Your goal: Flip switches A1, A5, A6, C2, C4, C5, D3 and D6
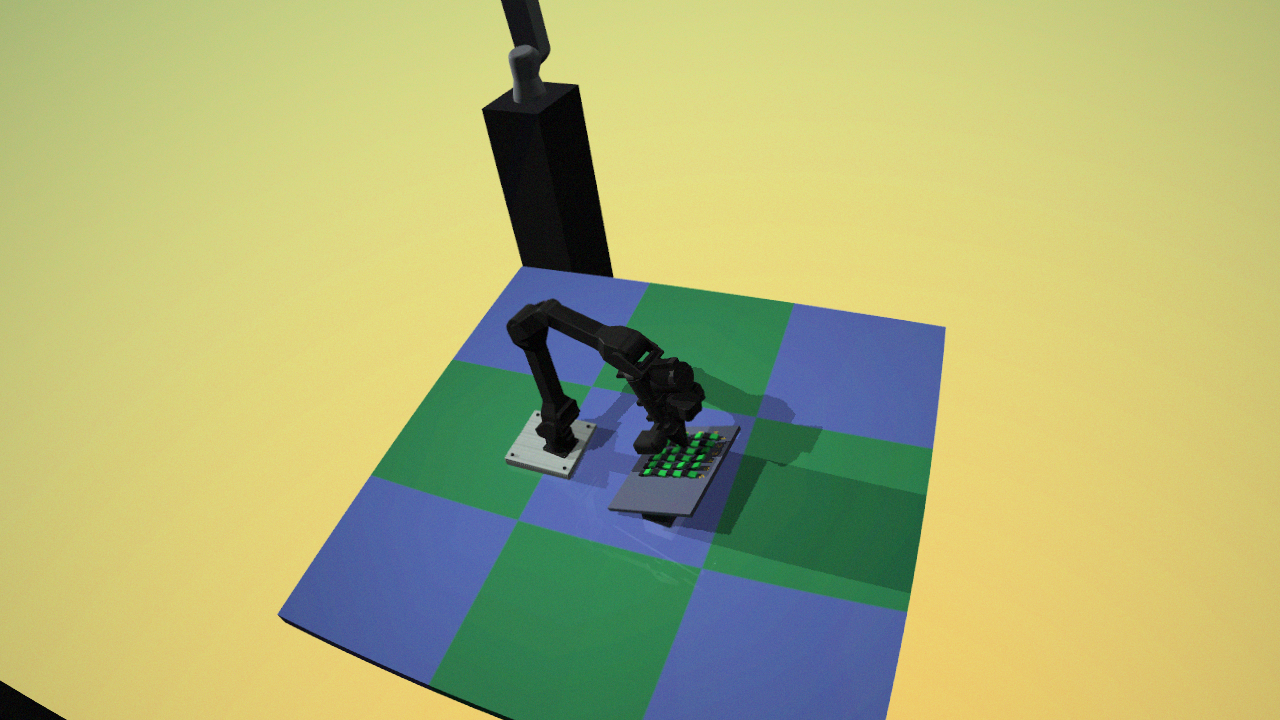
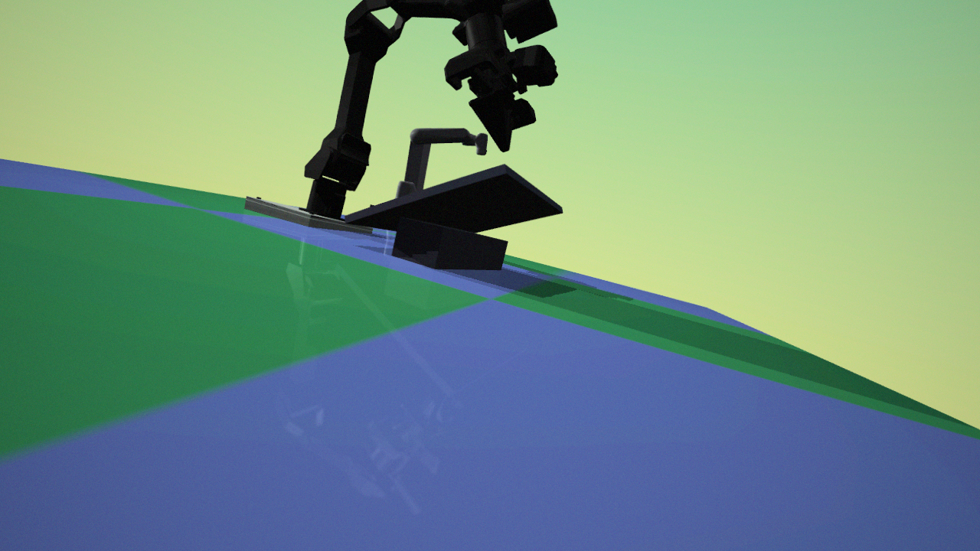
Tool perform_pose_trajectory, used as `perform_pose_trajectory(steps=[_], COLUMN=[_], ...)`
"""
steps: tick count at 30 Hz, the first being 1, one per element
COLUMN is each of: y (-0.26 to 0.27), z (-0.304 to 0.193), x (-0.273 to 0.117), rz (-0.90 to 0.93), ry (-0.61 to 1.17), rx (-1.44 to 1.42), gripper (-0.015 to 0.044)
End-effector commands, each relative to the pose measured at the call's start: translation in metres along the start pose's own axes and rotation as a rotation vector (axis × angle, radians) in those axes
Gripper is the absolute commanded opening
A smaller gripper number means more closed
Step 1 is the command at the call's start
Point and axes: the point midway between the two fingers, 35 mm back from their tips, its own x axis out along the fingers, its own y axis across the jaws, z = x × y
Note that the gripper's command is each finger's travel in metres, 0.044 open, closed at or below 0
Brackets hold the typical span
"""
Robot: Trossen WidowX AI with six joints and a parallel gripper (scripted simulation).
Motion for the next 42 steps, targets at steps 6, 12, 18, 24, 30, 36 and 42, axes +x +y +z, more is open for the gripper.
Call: perform_pose_trajectory(steps=[6, 12, 18, 24, 30, 36, 42], y=[0.001, 0.001, 0.001, 0.001, 0.001, 0.001, 0.001], z=[-0.002, -0.002, -0.002, -0.002, -0.002, -0.002, -0.002], x=[0.028, 0.038, 0.043, 0.051, 0.052, 0.052, 0.052], rz=[0.006, 0.006, 0.006, 0.006, 0.006, 0.006, 0.006], ry=[0.028, 0.028, 0.028, 0.028, 0.028, 0.028, 0.028], rx=[-0.003, -0.003, -0.003, -0.003, -0.003, -0.003, -0.003], gripper=[0.0, 0.0, 0.0, 0.0, 0.0, 0.0, 0.0])
